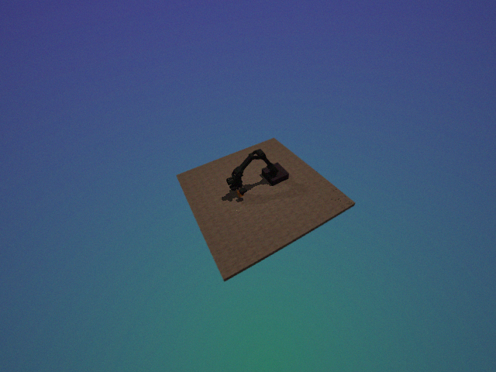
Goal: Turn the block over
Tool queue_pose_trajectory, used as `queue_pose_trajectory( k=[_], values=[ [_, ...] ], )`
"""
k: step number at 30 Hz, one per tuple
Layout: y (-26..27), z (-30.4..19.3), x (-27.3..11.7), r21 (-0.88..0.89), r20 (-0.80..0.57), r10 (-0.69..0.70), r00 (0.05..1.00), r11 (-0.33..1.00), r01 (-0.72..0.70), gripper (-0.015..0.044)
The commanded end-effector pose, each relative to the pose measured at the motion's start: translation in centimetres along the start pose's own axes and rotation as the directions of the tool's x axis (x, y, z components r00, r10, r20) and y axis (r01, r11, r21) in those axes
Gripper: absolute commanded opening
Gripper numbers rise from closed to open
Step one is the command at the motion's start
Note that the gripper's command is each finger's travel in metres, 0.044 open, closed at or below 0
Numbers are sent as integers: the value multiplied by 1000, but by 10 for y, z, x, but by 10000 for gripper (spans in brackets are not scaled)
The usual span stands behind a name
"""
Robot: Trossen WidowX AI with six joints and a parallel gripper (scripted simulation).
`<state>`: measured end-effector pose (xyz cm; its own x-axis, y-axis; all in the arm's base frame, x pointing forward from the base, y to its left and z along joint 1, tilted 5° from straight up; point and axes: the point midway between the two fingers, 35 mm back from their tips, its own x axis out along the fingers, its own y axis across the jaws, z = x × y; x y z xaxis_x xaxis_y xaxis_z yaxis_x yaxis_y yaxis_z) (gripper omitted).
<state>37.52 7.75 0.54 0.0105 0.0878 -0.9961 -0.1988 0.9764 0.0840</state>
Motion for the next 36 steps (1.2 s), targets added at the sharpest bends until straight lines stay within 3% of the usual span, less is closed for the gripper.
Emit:
queue_pose_trajectory(
  k=[1,3,11,30,34,36],
  values=[
    [-1,-3,8,4,-7,-3,1000,1000,3,440],
    [-1,-3,9,4,-7,-3,1000,1000,3,440],
    [-1,-3,9,4,-7,-3,1000,1000,3,230],
    [-1,-3,9,4,-7,-3,1000,1000,3,103],
    [-1,-2,-10,4,-7,-4,1000,1000,4,0],
    [-1,-2,-20,4,-7,-4,1000,1000,4,0]
  ],
)
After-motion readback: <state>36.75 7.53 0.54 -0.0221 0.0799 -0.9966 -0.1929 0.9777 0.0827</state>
